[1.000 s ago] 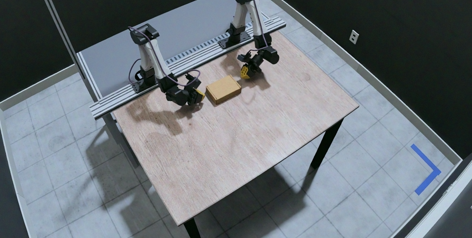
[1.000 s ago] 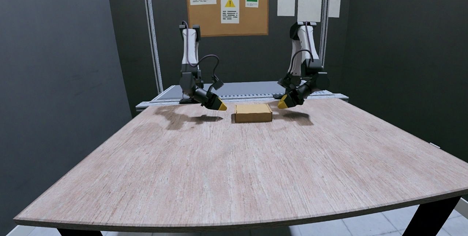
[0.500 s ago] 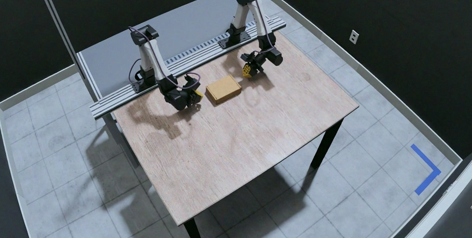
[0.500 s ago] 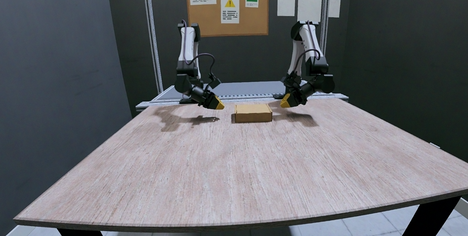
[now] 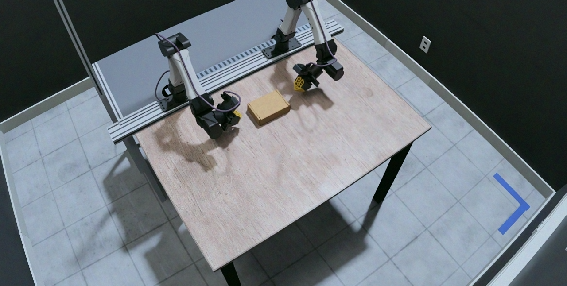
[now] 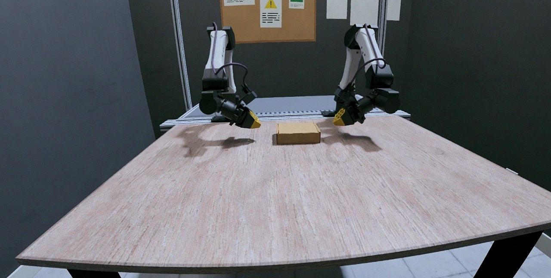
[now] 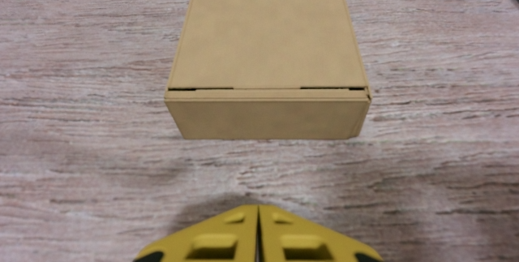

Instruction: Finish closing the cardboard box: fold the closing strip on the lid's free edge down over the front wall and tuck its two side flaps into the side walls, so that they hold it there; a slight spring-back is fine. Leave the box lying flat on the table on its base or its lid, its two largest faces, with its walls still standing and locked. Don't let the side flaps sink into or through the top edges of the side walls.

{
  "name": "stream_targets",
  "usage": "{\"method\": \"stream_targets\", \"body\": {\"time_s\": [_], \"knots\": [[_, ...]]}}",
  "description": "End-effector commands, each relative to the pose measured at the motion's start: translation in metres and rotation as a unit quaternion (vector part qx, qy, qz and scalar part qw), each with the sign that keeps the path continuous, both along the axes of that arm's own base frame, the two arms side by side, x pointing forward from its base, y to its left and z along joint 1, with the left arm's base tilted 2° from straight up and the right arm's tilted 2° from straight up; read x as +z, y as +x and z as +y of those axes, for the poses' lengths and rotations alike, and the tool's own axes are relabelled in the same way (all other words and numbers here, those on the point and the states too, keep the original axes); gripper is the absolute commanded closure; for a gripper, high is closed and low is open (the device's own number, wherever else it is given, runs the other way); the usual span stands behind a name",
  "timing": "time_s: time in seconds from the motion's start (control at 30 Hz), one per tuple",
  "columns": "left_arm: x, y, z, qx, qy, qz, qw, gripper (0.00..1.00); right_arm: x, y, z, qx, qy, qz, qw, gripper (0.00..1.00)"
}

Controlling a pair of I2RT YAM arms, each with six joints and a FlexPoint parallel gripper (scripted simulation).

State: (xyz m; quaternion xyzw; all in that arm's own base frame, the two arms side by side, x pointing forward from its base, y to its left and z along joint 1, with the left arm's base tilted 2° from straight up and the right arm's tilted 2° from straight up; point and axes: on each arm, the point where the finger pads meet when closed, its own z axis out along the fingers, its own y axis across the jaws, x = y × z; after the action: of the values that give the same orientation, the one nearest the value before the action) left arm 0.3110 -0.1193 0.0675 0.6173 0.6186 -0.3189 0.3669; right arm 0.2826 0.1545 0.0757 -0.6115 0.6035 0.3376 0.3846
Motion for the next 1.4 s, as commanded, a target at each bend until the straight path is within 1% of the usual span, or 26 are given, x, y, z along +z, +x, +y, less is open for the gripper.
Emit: {"method": "stream_targets", "body": {"time_s": [0.0, 0.03, 0.33, 0.4, 0.8, 0.83, 0.87, 0.97, 1.0, 1.03, 1.1, 1.17, 1.23, 1.37], "knots": [[0.017, -0.001, 0.006, 0.003, 0.007, 0.004, 1.0, 1.0, 0.004, -0.001, -0.009, -0.003, -0.007, 0.029, 1.0, 1.0], [0.022, -0.002, 0.008, 0.014, 0.01, 0.013, 1.0, 1.0, 0.019, -0.001, -0.011, -0.01, -0.011, 0.012, 1.0, 1.0], [0.059, -0.017, 0.028, 0.078, 0.04, 0.049, 0.995, 1.0, 0.057, -0.01, -0.035, -0.075, -0.043, 0.056, 0.995, 1.0], [0.059, -0.017, 0.028, 0.078, 0.04, 0.049, 0.995, 1.0, 0.057, -0.01, -0.035, -0.075, -0.043, 0.056, 0.995, 1.0], [0.11, -0.036, 0.053, 0.163, 0.08, 0.095, 0.979, 1.0, 0.107, -0.022, -0.065, -0.156, -0.087, 0.105, 0.978, 1.0], [0.114, -0.038, 0.055, 0.17, 0.083, 0.099, 0.977, 1.0, 0.104, -0.021, -0.065, -0.156, -0.087, 0.111, 0.978, 1.0], [0.114, -0.038, 0.055, 0.177, 0.087, 0.103, 0.975, 1.0, 0.108, -0.022, -0.067, -0.162, -0.09, 0.113, 0.976, 1.0], [0.114, -0.039, 0.051, 0.177, 0.09, 0.106, 0.974, 1.0, 0.109, -0.023, -0.067, -0.17, -0.094, 0.113, 0.974, 1.0], [0.1, -0.045, 0.05, 0.18, 0.093, 0.137, 0.97, 1.0, 0.107, -0.024, -0.063, -0.169, -0.098, 0.122, 0.973, 1.0], [0.103, -0.047, 0.05, 0.188, 0.097, 0.134, 0.968, 1.0, 0.105, -0.027, -0.062, -0.174, -0.102, 0.129, 0.971, 1.0], [0.104, -0.046, 0.05, 0.203, 0.103, 0.138, 0.964, 1.0, 0.1, -0.03, -0.062, -0.187, -0.109, 0.144, 0.966, 1.0], [0.105, -0.04, 0.051, 0.219, 0.109, 0.131, 0.961, 1.0, 0.098, -0.032, -0.062, -0.2, -0.117, 0.157, 0.96, 1.0], [0.103, -0.042, 0.051, 0.232, 0.116, 0.142, 0.955, 1.0, 0.1, -0.026, -0.063, -0.215, -0.122, 0.149, 0.957, 1.0], [0.104, -0.041, 0.051, 0.259, 0.128, 0.155, 0.945, 1.0, 0.106, -0.022, -0.063, -0.243, -0.134, 0.155, 0.948, 1.0]]}}
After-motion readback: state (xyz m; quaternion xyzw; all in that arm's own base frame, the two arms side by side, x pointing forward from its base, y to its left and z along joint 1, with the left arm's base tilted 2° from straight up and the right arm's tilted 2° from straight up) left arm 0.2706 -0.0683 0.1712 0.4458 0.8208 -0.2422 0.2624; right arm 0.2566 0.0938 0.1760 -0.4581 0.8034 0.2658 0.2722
